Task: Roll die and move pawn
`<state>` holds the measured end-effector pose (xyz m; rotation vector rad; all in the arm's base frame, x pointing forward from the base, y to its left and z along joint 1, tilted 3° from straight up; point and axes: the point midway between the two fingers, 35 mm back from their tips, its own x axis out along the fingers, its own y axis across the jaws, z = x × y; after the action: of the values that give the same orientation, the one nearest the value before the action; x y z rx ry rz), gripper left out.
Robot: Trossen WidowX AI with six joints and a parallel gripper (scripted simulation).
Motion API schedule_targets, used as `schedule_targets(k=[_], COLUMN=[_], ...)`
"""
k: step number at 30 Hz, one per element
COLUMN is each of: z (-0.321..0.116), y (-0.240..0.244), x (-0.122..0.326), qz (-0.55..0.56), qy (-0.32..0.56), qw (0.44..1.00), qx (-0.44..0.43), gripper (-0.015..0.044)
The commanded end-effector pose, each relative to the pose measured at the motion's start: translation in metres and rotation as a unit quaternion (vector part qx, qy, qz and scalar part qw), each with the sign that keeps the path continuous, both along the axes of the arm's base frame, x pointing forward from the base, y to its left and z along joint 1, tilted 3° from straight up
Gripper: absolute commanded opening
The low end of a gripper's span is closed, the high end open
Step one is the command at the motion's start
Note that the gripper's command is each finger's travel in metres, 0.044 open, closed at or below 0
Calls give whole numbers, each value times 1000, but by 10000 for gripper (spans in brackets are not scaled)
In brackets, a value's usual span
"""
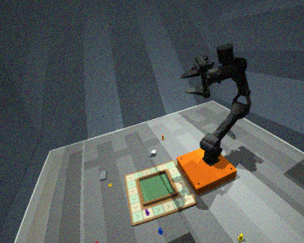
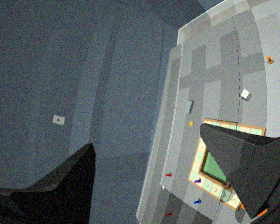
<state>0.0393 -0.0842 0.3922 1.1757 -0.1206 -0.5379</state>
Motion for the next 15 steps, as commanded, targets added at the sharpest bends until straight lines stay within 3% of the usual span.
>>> schedule_targets(k=[1,5,15], z=[0,-2,-54], y=[0,7,-21], x=[1,31,148], qz=[0,-4,9], qy=[2,60,329], qw=[1000,998,936], qx=[-1,-34,-126], gripper=[374,275,275])
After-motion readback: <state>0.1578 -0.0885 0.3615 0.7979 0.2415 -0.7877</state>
